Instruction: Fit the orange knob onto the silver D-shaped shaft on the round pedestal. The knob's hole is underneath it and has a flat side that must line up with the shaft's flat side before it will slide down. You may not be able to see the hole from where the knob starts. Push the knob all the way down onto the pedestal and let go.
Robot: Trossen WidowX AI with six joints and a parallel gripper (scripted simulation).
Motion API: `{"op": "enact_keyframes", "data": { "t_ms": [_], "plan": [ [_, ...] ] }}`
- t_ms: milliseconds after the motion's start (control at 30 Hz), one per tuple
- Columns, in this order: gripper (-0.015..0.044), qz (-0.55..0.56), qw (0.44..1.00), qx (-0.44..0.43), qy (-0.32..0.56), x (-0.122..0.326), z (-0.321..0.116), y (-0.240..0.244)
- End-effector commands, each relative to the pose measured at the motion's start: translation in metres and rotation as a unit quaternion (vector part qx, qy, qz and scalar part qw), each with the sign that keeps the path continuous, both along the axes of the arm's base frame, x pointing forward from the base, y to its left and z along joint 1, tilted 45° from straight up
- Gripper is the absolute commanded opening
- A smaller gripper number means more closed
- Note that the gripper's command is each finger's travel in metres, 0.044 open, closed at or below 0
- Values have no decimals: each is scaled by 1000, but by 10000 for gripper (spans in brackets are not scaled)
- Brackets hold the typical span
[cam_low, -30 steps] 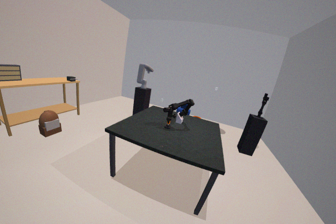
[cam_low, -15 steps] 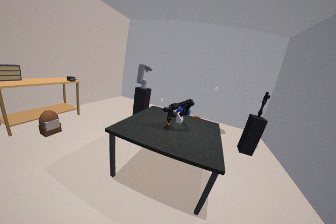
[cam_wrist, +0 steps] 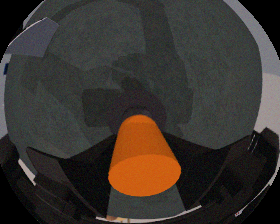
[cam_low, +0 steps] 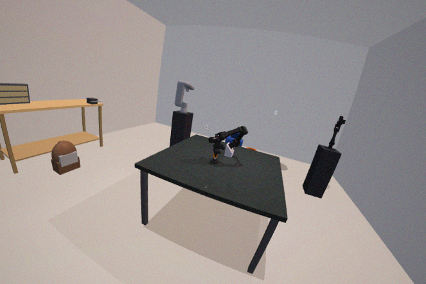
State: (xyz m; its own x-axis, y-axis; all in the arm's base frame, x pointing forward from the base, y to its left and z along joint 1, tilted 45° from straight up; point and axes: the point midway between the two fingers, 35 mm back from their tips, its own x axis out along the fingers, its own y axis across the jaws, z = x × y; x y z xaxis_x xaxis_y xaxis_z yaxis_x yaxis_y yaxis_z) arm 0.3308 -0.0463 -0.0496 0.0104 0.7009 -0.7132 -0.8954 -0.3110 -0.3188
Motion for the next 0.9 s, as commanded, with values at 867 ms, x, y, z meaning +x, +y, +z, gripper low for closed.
{"op": "enact_keyframes", "data": {
  "t_ms": [867],
  "plan": [
    [0, 77, 994, -2, -77, 0, 0, -1]
  ]
}}
